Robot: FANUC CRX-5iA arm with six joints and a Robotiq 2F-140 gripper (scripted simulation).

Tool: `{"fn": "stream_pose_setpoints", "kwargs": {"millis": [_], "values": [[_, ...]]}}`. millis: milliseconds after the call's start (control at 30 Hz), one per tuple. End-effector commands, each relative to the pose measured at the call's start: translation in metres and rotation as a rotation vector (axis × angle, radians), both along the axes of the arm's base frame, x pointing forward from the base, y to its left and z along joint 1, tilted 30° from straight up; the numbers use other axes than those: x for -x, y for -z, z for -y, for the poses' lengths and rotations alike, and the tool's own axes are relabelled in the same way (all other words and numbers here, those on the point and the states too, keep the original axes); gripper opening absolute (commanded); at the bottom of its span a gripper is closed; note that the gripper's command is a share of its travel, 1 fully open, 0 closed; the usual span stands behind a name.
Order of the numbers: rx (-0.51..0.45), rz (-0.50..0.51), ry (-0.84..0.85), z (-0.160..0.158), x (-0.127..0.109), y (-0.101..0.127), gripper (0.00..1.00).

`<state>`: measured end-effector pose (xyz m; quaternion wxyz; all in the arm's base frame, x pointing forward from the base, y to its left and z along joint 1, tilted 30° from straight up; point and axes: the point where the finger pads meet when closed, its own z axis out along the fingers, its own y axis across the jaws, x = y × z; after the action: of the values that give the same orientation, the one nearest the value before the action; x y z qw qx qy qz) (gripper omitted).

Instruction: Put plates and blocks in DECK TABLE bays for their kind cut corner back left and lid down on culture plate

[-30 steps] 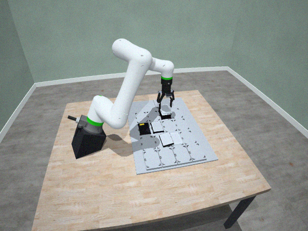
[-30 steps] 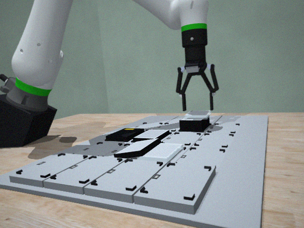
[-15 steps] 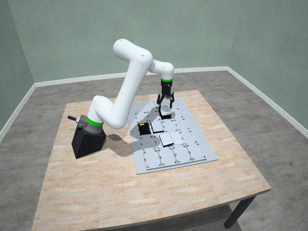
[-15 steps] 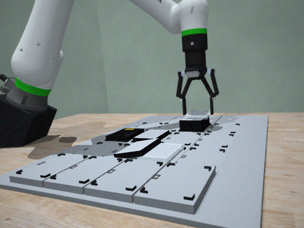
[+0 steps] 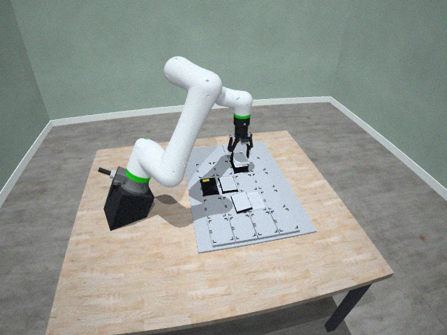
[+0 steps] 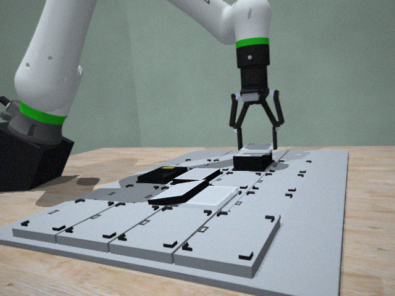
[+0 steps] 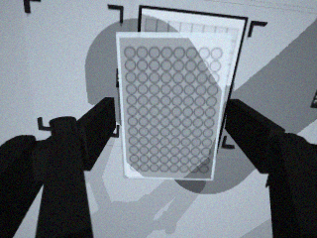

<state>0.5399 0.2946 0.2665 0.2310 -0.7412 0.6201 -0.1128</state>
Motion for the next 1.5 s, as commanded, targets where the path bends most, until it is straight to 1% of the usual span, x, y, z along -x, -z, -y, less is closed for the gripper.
{"fn": "stream_pose_setpoints", "kwargs": {"millis": [0,533,1467], "values": [[-0.001,0.002,0.000,-0.0001,-0.0002,-0.0012,0.68],[-0.001,0.002,0.000,-0.0001,-0.0002,-0.0012,0.62],[-0.001,0.002,0.000,0.0000,-0.0001,-0.0013,0.60]]}}
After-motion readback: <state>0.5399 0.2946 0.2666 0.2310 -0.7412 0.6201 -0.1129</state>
